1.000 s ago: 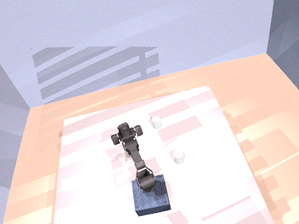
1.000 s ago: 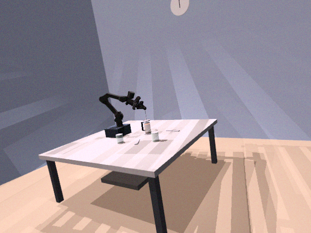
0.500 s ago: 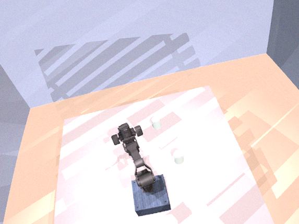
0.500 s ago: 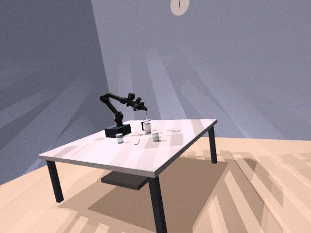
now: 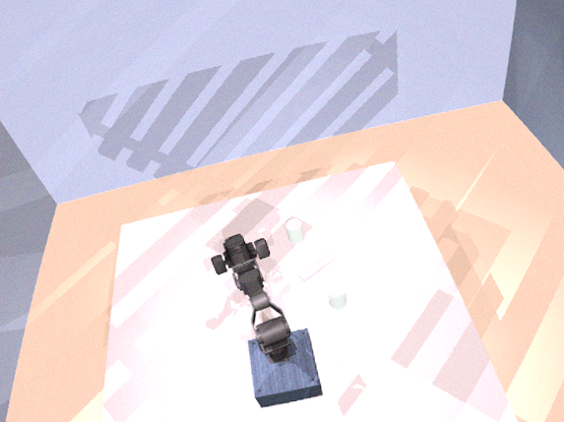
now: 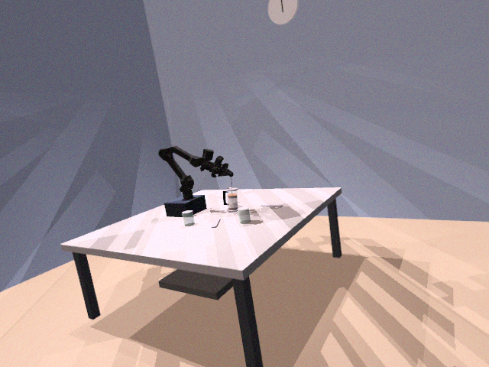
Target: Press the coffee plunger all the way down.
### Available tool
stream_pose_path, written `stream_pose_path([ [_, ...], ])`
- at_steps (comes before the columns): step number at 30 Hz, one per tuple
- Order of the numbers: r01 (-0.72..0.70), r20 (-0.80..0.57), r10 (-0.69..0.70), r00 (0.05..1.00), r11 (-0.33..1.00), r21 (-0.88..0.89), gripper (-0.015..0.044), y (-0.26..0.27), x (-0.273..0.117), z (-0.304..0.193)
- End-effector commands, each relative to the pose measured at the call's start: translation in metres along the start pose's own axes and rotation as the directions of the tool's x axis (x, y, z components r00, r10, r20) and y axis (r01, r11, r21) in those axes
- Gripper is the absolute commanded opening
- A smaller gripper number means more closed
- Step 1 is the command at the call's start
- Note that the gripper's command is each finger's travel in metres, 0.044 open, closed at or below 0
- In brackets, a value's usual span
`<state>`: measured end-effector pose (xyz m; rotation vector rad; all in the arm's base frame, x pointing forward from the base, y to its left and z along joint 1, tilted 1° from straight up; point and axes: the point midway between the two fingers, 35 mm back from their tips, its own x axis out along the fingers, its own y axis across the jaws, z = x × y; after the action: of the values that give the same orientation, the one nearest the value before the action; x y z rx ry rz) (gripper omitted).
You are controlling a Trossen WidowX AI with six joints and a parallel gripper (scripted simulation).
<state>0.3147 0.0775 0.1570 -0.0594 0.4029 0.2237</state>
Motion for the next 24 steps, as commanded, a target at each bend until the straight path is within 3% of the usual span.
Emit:
stream_pose_path([
  [1, -0.004, -0.101, 0.004, 0.995, 1.000, -0.006, 0.0126, 0.000, 0.009, -0.041],
  [24, -0.004, -0.100, 0.003, 0.995, 1.000, -0.006, 0.0126, -0.001, 0.035, -0.055],
])
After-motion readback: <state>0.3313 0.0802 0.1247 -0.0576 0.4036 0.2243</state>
